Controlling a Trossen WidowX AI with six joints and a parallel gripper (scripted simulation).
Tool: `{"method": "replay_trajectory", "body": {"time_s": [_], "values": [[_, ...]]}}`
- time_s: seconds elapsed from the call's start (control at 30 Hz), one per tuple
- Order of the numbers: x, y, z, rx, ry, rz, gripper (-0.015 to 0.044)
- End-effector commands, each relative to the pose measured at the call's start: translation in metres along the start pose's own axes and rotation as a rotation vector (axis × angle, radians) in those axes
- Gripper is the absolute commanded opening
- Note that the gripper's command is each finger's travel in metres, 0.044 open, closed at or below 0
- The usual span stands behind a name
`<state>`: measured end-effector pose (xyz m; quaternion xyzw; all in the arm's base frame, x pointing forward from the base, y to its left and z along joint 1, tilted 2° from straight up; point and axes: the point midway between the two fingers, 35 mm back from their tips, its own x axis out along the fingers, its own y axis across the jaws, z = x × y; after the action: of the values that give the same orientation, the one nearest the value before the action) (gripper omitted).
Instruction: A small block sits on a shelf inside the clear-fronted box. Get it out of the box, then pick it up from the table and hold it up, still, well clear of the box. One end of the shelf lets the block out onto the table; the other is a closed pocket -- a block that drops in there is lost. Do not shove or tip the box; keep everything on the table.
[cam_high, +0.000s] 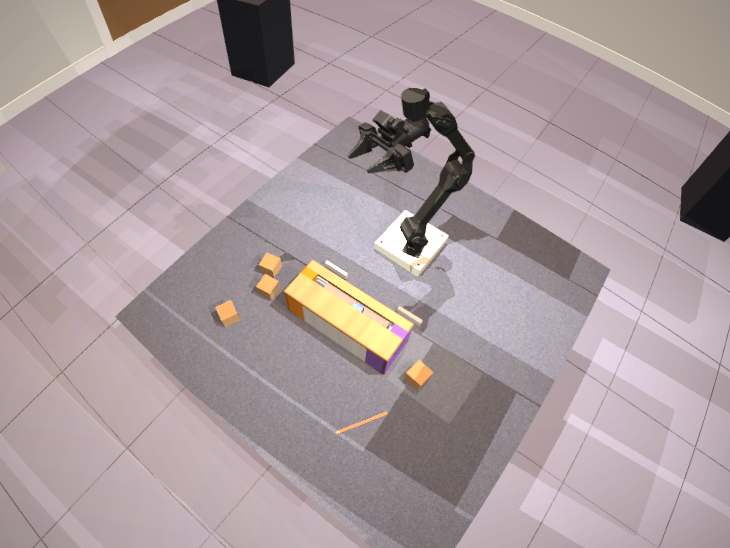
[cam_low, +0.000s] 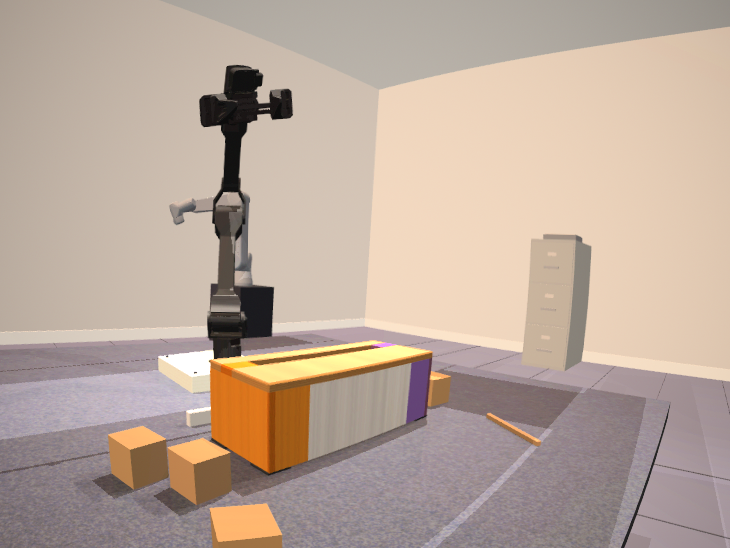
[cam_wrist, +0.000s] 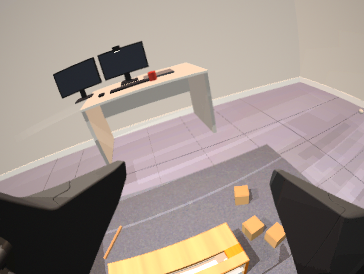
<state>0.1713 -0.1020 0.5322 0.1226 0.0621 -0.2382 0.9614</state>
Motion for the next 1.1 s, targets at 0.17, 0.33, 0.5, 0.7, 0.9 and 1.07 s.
{"method": "replay_trajectory", "body": {"time_s": [0.17, 0.33, 0.5, 0.7, 0.9, 1.07], "values": [[0.063, -0.008, -0.047, 0.148, 0.239, 0.015, 0.04], [0.104, -0.013, -0.094, 0.295, 0.433, -0.022, 0.04], [0.141, -0.02, -0.156, 0.496, 0.657, -0.143, 0.04], [0.167, -0.023, -0.243, 0.757, 0.965, -0.361, 0.04], [0.167, -0.023, -0.333, 0.979, 1.256, -0.721, 0.04], [0.162, -0.023, -0.354, 1.022, 1.319, -0.835, 0.04]]}}
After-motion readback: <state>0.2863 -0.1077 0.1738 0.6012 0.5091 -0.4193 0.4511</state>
